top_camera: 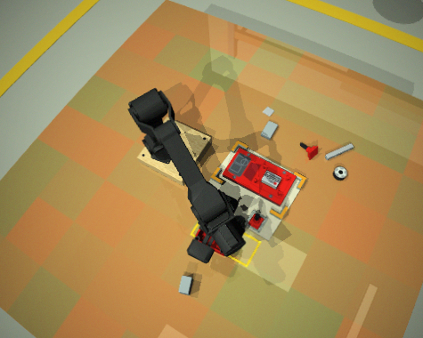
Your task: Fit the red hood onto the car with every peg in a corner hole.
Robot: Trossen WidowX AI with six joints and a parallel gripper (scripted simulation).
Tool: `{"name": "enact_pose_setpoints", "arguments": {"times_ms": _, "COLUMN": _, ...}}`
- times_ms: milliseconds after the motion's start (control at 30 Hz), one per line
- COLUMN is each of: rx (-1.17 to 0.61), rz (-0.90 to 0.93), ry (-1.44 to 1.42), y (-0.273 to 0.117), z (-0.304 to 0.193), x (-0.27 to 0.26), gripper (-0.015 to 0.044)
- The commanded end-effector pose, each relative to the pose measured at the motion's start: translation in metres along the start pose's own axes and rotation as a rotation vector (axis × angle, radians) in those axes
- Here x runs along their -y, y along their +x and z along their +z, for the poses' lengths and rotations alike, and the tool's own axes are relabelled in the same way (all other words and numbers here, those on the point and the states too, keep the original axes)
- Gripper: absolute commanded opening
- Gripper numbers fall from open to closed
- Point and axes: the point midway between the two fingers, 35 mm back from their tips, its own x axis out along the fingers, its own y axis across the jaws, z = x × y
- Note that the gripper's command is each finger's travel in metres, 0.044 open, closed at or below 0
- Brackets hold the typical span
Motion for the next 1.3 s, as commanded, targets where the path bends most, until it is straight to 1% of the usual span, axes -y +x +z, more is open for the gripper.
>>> {"name": "enact_pose_setpoints", "arguments": {"times_ms": 0, "rx": 0.004, "rz": -0.002, "ry": 0.001, "y": -0.013, "z": 0.002, "x": 0.001, "gripper": 0.044}}
{"name": "enact_pose_setpoints", "arguments": {"times_ms": 233, "rx": 0.005, "rz": 0.003, "ry": 0.001, "y": -0.076, "z": 0.001, "x": 0.001, "gripper": 0.044}}
{"name": "enact_pose_setpoints", "arguments": {"times_ms": 300, "rx": 0.005, "rz": 0.003, "ry": 0.001, "y": -0.078, "z": 0.0, "x": 0.001, "gripper": 0.044}}
{"name": "enact_pose_setpoints", "arguments": {"times_ms": 333, "rx": 0.014, "rz": -0.008, "ry": -0.002, "y": -0.068, "z": 0.003, "x": 0.003, "gripper": 0.044}}
{"name": "enact_pose_setpoints", "arguments": {"times_ms": 733, "rx": 0.02, "rz": -0.006, "ry": 0.0, "y": -0.068, "z": 0.003, "x": 0.003, "gripper": 0.044}}
{"name": "enact_pose_setpoints", "arguments": {"times_ms": 800, "rx": 0.063, "rz": 0.007, "ry": 0.013, "y": -0.064, "z": 0.004, "x": 0.004, "gripper": 0.044}}
{"name": "enact_pose_setpoints", "arguments": {"times_ms": 1033, "rx": 0.298, "rz": 0.06, "ry": 0.065, "y": -0.048, "z": 0.005, "x": 0.009, "gripper": 0.044}}
{"name": "enact_pose_setpoints", "arguments": {"times_ms": 1267, "rx": 0.535, "rz": 0.08, "ry": 0.085, "y": -0.041, "z": 0.001, "x": 0.011, "gripper": 0.044}}
